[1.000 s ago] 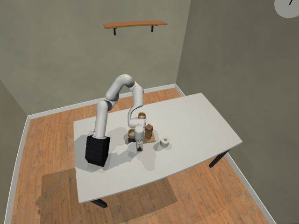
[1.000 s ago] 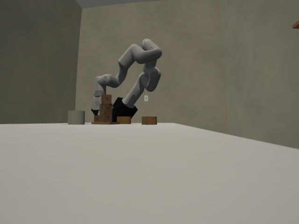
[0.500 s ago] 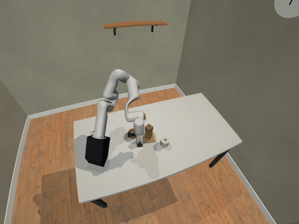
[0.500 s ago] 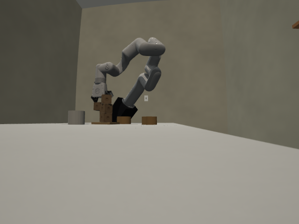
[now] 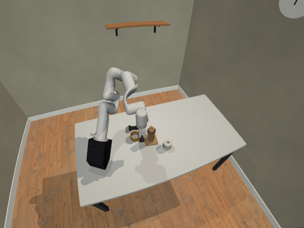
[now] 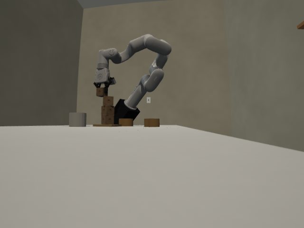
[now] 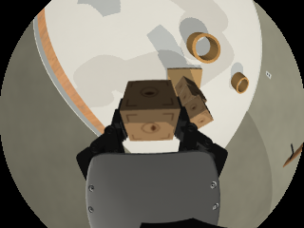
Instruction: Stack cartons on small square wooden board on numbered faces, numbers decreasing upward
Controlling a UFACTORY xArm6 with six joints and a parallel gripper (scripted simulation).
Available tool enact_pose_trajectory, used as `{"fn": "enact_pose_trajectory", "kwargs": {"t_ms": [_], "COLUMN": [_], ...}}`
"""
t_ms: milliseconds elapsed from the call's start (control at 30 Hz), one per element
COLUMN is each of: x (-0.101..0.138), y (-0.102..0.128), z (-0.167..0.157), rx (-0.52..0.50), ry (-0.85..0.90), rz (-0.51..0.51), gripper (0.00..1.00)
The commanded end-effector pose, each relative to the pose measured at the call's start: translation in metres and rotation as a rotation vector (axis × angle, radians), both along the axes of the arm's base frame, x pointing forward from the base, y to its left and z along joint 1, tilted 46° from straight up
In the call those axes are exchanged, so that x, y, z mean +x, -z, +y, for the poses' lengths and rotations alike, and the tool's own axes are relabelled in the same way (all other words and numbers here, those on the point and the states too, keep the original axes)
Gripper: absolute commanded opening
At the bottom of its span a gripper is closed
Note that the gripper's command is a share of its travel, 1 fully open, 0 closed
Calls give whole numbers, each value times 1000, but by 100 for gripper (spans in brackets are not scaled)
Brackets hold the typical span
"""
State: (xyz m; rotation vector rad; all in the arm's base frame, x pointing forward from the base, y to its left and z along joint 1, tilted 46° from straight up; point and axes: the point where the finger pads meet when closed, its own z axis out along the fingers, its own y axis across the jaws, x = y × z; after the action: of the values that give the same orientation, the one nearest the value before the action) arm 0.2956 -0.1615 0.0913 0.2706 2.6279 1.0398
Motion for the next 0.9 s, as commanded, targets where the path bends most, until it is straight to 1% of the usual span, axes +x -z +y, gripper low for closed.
{"fn": "enact_pose_trajectory", "kwargs": {"t_ms": [0,33,100,167,200,233,267,333,433,500,867], "x": [35,43,52,52,74,79,81,85,95,98,100], "y": [-49,-61,-80,-80,-116,-125,-128,-122,-102,-95,-90], "z": [5,10,19,19,31,34,36,42,60,66,71], "rx": [-6,-6,-3,-3,-2,-2,-2,-1,-1,-2,-2], "ry": [3,3,0,0,-1,-2,-2,-2,-2,-2,-2], "rz": [-2,-2,-3,-3,-4,-4,-4,-5,-5,-4,-3], "gripper": [0,0,0,0,0,0,0,0,0,0,0]}}
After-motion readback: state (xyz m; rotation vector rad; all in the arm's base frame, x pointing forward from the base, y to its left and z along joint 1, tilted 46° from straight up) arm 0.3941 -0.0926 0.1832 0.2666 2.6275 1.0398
